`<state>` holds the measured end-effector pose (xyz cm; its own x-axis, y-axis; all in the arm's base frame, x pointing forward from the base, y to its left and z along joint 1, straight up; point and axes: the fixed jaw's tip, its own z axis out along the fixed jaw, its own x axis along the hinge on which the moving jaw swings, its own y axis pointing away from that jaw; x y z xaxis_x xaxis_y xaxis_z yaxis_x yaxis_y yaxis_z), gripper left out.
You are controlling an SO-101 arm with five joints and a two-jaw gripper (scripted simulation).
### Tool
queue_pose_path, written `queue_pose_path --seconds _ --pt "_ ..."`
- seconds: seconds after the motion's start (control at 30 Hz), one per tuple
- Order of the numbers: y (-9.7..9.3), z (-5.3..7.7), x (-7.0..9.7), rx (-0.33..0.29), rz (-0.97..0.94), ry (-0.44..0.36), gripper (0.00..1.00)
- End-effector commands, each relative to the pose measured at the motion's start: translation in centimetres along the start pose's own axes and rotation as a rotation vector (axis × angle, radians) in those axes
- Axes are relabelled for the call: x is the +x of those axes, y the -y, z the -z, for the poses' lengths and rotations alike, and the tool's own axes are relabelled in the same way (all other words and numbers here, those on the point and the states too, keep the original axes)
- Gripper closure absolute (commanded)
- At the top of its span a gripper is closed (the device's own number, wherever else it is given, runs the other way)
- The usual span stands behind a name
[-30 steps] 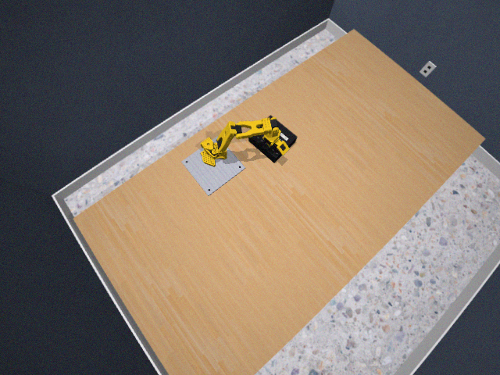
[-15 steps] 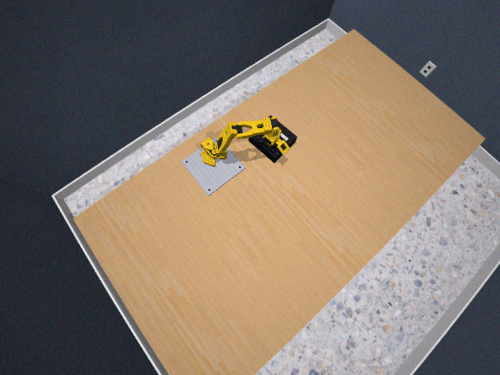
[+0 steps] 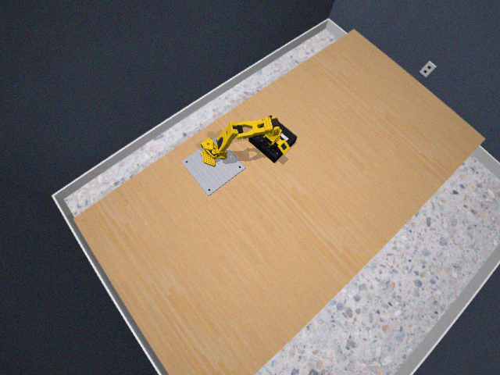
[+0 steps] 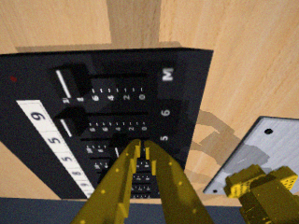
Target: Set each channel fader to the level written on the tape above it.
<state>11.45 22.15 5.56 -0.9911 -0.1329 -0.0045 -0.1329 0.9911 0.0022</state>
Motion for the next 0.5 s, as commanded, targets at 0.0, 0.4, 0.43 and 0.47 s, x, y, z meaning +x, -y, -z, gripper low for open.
queue_pose_path --seconds 0.0,0.4,0.43,0.47 --pt "-0.42 -0.29 0.32 0.005 0.008 -0.006 1.00" --pt "-0.61 -0.29 0.35 0.005 0.008 -0.006 1.00" --pt "-0.61 -0.29 0.35 0.005 0.008 -0.006 1.00" --pt "-0.61 -0.29 0.35 0.005 0.008 -0.006 1.00"
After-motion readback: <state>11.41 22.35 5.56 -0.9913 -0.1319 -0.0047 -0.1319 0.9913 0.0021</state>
